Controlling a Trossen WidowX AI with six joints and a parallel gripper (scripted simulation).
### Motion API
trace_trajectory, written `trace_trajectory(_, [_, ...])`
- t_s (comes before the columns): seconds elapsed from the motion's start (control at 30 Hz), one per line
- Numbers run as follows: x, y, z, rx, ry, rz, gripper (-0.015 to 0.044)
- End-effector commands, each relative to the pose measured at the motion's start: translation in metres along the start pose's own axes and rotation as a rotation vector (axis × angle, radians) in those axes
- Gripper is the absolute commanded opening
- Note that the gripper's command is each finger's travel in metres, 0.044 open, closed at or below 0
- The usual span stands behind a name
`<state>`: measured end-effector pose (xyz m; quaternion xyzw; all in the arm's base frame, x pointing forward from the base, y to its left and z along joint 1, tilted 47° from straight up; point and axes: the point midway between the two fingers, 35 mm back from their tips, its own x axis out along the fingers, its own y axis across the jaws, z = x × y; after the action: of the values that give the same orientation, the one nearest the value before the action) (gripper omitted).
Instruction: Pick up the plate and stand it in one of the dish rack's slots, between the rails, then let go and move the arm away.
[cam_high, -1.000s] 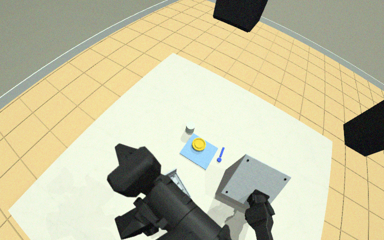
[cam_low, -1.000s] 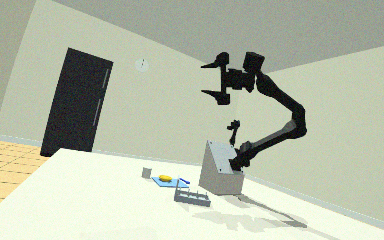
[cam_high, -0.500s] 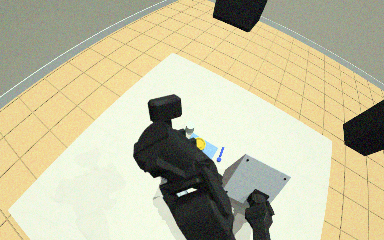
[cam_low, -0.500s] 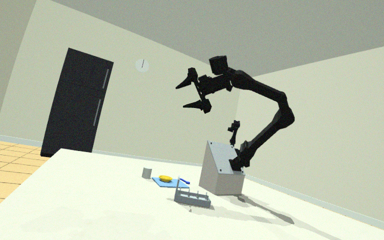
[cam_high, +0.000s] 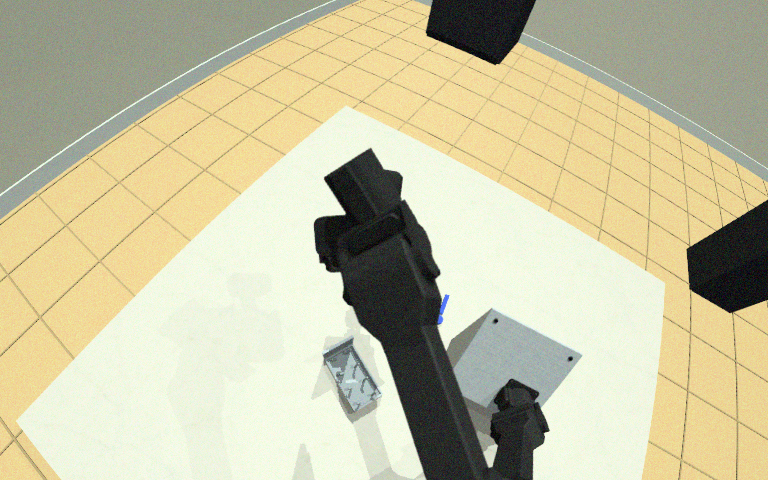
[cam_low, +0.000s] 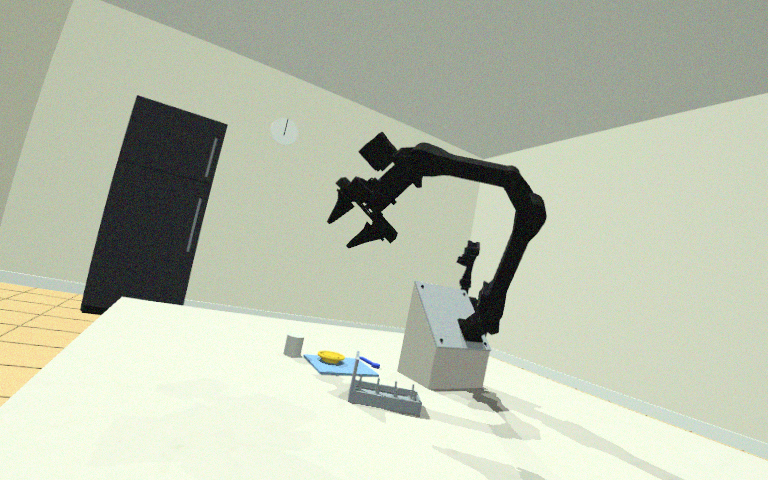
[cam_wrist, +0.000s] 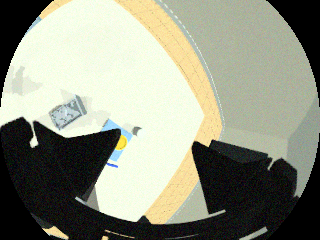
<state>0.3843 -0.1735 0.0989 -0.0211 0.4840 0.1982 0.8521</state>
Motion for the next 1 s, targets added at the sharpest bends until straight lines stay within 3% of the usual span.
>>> trace_trajectory(0.0, [0.022, -0.002, -0.021, 0.094, 0.063, 0.089, 0.04])
trace_trajectory(0.67, [0.103, 0.014, -0.123, 0.535, 0.37, 0.504, 0.04])
trace_trajectory(0.87, [0.108, 0.017, -0.127, 0.55, 0.38, 0.518, 0.04])
trace_trajectory(0.97, [0.141, 0.036, -0.133, 0.55, 0.379, 0.516, 0.04])
